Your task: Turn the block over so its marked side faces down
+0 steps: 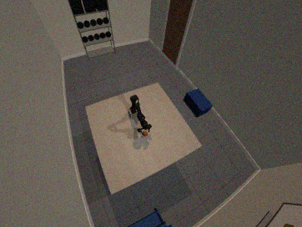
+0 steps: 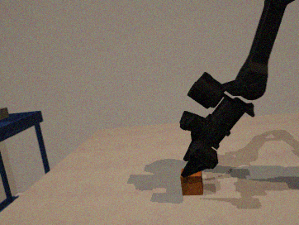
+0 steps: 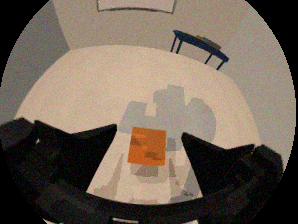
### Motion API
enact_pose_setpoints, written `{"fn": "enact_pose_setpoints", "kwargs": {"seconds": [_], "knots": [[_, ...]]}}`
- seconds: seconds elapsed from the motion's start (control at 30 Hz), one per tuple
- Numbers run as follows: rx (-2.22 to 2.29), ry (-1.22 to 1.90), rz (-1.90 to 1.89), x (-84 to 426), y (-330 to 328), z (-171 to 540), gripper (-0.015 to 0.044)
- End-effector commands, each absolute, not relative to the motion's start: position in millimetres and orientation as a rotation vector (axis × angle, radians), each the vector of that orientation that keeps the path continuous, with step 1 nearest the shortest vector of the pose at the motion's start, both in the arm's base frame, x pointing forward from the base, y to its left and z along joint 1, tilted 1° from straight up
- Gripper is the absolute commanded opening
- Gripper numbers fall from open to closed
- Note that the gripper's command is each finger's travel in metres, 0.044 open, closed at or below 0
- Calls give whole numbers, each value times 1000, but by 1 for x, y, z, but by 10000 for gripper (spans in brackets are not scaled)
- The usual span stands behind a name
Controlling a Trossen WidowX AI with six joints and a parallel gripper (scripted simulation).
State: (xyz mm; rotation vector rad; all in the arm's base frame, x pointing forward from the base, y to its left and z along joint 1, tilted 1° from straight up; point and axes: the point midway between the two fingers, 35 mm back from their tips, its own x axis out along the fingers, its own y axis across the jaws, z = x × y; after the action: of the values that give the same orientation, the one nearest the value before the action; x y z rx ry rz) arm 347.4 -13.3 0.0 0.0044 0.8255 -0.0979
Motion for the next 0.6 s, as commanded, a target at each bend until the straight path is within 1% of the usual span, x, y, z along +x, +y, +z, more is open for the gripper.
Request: {"fn": "enact_pose_setpoints", "kwargs": {"seconds": [0.0,0.4,0.57], "knots": [[29,1011,-96,317,-11,40,440],[29,1017,-96,318,-11,40,440],[33,1172,-94,333,-11,45,440]]}}
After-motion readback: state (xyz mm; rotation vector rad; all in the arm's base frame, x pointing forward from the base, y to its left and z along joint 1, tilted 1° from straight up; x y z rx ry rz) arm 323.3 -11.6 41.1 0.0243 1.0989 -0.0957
